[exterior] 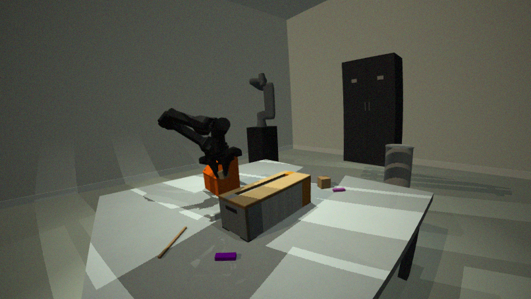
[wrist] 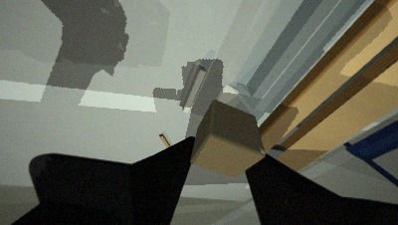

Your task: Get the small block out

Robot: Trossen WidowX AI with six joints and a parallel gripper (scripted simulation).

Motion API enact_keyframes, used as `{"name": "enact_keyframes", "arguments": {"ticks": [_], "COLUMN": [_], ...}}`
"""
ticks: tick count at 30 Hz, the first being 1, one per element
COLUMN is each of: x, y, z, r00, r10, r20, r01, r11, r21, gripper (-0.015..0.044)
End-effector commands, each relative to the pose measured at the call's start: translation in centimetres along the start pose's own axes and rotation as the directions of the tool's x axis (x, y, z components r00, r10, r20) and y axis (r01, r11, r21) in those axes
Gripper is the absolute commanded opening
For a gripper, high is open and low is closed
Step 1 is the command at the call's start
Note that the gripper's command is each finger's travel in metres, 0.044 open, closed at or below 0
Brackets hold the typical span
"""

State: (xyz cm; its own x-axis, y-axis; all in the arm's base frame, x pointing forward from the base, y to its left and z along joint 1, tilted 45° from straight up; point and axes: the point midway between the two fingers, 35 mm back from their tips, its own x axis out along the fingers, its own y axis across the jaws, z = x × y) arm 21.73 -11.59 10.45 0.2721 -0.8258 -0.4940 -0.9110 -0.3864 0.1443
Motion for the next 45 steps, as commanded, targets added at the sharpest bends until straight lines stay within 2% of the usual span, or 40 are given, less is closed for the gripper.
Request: {"name": "enact_keyframes", "arguments": {"ticks": [1,12,45], "x": [-0.31,-1.07,-1.09], "y": [0.24,0.45,0.46], "z": [0.15,0.17,0.17], "r00": [1.000,0.999,0.999], "r10": [0.003,-0.002,-0.002], "r20": [-0.017,-0.052,-0.053], "r01": [-0.006,-0.027,-0.028], "r11": [0.984,0.836,0.832], "r21": [-0.177,-0.548,-0.554], "gripper": [0.0000,0.0000,0.0000]}}
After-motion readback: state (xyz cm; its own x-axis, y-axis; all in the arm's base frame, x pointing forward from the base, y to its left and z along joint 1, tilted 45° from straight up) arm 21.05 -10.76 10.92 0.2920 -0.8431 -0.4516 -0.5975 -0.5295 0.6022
